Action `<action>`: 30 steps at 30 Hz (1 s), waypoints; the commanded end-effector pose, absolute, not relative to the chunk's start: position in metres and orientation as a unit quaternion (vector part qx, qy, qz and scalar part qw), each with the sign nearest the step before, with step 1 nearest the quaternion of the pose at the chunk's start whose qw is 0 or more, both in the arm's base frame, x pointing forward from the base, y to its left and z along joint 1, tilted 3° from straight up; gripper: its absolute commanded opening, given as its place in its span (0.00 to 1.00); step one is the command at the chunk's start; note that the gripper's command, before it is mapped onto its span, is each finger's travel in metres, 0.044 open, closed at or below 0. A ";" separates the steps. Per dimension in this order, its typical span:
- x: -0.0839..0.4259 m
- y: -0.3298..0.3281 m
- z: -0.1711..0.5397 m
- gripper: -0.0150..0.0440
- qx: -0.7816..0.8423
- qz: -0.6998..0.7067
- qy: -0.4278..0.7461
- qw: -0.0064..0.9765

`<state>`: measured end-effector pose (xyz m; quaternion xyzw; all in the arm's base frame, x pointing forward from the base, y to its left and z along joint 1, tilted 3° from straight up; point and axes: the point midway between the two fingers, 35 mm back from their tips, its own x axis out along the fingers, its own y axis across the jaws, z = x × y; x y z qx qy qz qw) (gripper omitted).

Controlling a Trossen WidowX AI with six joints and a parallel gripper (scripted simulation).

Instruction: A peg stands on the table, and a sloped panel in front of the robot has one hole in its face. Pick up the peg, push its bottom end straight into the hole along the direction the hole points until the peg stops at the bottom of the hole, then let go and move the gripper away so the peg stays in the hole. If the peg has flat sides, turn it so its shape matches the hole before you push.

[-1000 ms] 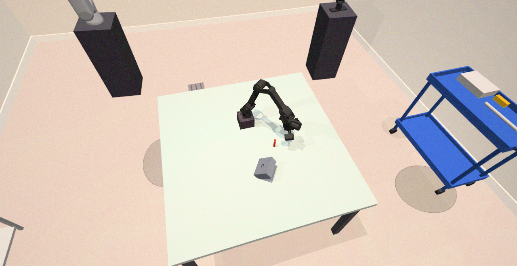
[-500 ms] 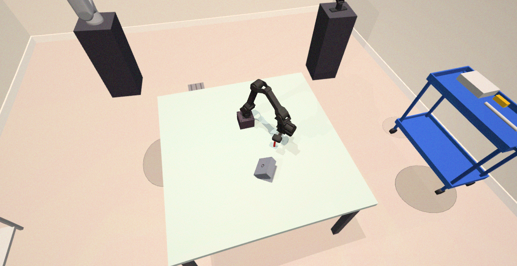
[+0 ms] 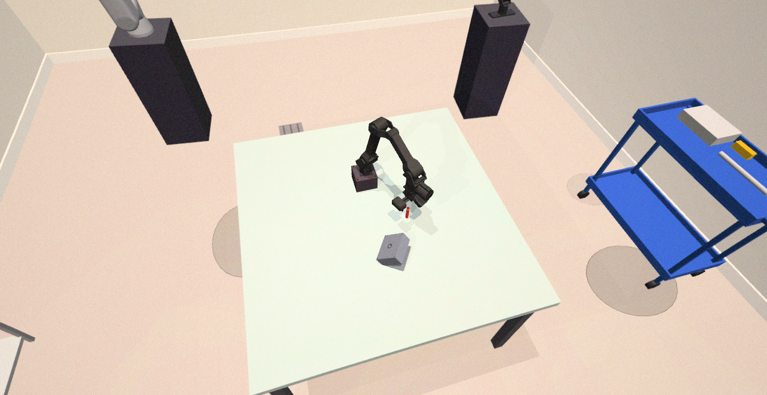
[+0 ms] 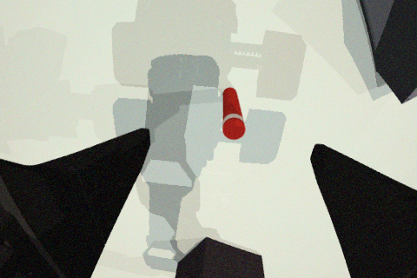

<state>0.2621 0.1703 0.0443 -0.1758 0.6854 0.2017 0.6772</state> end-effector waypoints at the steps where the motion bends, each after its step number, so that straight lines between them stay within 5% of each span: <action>1: 0.262 0.169 0.041 1.00 -0.176 0.196 0.687 0.678; 30: 0.262 0.170 -0.007 1.00 -0.176 0.196 0.687 0.678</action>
